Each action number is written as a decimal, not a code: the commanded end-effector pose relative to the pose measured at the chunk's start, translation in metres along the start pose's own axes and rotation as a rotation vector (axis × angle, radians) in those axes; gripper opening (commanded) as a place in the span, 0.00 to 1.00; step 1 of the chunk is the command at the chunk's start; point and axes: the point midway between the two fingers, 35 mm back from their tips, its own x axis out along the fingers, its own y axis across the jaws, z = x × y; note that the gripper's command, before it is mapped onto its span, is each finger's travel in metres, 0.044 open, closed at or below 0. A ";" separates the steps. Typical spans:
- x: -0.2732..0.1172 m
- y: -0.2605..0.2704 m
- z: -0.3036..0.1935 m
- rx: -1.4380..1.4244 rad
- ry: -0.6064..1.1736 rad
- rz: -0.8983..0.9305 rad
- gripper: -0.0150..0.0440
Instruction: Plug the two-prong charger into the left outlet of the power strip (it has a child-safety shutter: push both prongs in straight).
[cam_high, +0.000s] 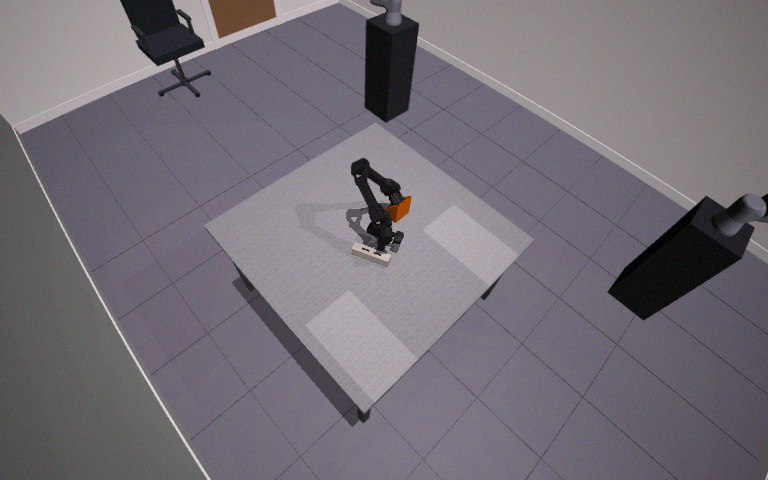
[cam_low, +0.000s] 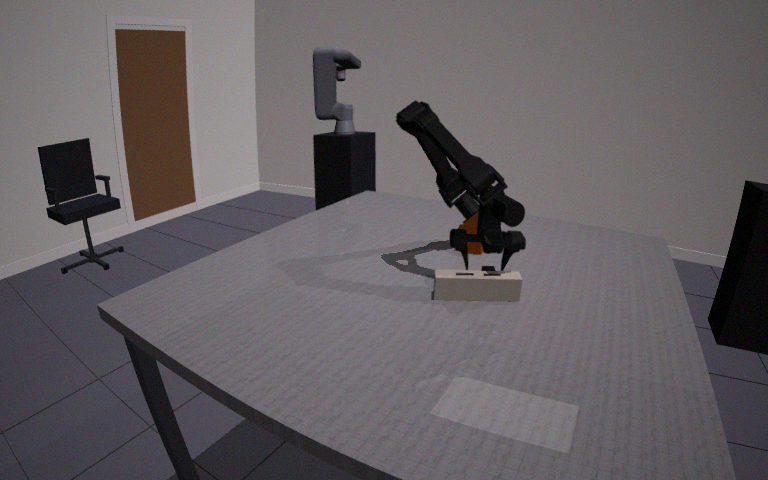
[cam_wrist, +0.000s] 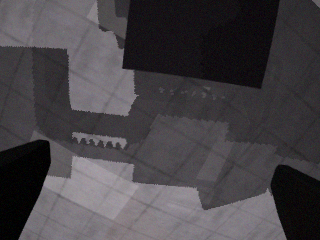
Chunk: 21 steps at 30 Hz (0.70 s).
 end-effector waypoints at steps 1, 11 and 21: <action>-0.005 0.000 0.003 -0.001 -0.044 -0.001 1.00; -0.077 0.002 0.014 0.001 -0.599 0.002 1.00; -0.077 0.002 0.014 0.001 -0.599 0.002 1.00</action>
